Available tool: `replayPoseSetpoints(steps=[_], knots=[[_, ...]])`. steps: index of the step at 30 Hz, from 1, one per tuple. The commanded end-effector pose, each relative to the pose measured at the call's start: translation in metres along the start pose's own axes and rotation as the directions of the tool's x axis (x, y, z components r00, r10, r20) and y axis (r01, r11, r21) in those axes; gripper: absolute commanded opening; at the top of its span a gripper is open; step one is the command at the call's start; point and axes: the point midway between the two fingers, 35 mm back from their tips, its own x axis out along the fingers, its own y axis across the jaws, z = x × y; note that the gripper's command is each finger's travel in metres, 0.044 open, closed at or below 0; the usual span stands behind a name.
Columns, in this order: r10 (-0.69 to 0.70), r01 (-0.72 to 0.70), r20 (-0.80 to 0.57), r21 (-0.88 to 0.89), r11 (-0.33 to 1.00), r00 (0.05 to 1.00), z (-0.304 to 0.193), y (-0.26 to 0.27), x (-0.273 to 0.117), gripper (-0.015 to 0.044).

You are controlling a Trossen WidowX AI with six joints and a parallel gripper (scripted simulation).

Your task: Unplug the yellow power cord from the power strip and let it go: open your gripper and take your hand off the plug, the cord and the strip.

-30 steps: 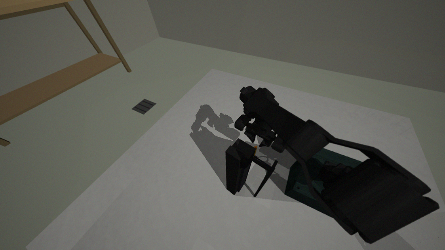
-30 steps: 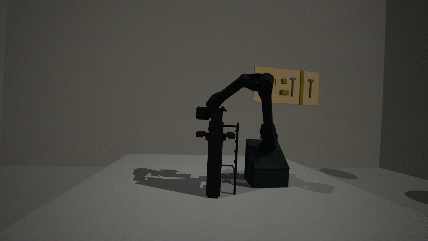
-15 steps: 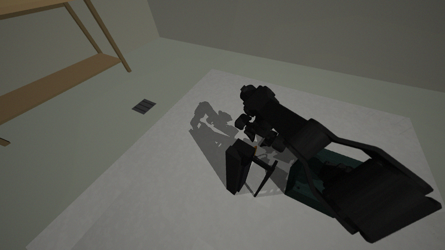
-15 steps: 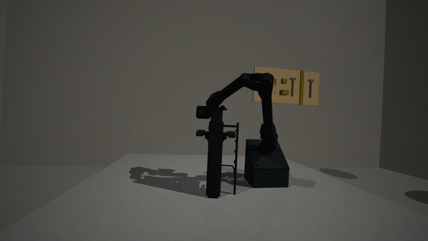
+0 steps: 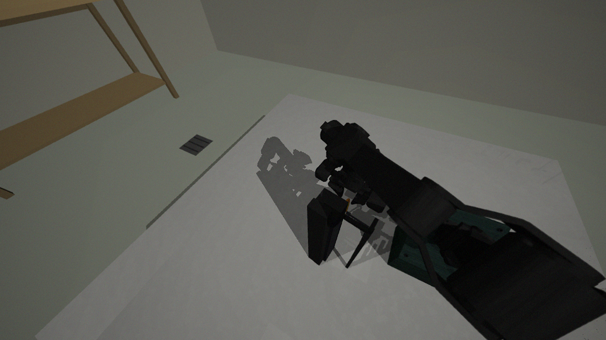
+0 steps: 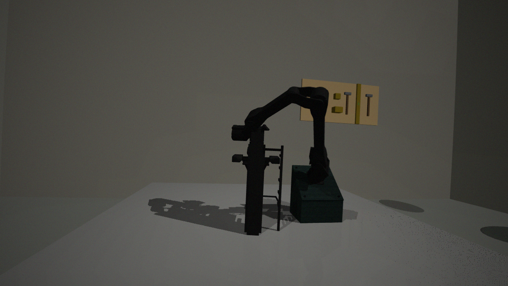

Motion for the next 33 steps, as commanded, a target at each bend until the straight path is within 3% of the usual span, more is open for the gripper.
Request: replayPoseSetpoints(steps=[1, 25, 29, 33], knots=[[0.006, -0.006, -0.004, 0.002, 1.0, 1.0, -0.01, 0.0, -0.001, 0.016], [0.006, -0.006, -0.006, 0.001, 1.0, 1.0, -0.019, -0.001, 0.011, 0.016], [0.005, -0.005, 0.0, -0.006, 1.0, 1.0, -0.019, 0.0, 0.008, 0.0055], [0.005, -0.005, 0.0, -0.006, 1.0, 1.0, -0.019, 0.0, 0.008, 0.0028]])
